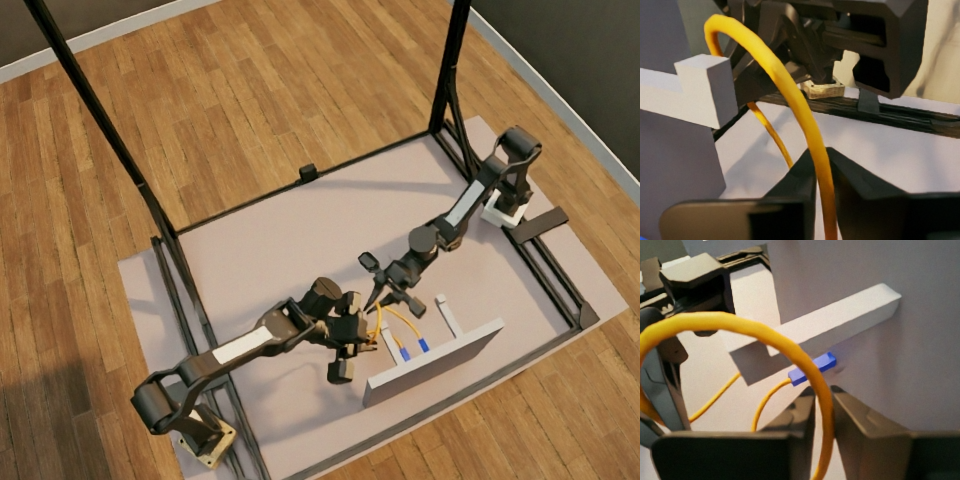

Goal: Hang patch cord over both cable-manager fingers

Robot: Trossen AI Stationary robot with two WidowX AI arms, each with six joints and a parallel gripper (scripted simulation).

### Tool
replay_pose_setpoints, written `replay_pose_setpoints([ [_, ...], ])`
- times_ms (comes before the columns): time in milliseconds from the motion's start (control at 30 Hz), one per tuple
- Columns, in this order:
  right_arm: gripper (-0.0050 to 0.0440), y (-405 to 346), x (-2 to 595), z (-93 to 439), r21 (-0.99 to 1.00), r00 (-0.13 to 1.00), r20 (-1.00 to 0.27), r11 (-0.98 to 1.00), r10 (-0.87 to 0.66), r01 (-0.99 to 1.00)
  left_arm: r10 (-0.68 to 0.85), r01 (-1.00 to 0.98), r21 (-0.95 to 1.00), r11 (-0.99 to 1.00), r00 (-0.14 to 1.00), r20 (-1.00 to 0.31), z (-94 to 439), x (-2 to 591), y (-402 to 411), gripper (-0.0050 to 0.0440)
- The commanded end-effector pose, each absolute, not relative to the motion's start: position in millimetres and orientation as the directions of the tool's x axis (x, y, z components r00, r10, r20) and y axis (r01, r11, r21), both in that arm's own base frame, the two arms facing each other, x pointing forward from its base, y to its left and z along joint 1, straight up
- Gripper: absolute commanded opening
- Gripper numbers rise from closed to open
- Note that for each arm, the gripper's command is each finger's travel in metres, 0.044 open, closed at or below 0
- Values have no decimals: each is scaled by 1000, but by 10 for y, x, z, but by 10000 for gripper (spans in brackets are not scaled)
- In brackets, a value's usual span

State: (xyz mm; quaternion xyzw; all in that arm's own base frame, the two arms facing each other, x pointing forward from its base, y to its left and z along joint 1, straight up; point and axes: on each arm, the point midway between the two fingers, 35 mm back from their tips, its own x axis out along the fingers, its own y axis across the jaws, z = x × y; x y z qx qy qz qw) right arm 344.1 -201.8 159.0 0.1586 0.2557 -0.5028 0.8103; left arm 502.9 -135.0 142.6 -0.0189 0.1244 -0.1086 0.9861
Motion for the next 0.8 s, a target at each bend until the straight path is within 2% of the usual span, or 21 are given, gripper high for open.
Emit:
replay_pose_setpoints([
  [0,40,-2025,3453,1676,17,377,-560,445,-738,896,-214,205,-62,977,957,-198,1707,5063,-1349,25],
  [767,40,-2025,3453,1676,17,377,-560,445,-738,896,-184,177,-50,983,952,-246,1818,5102,-1314,25],
])
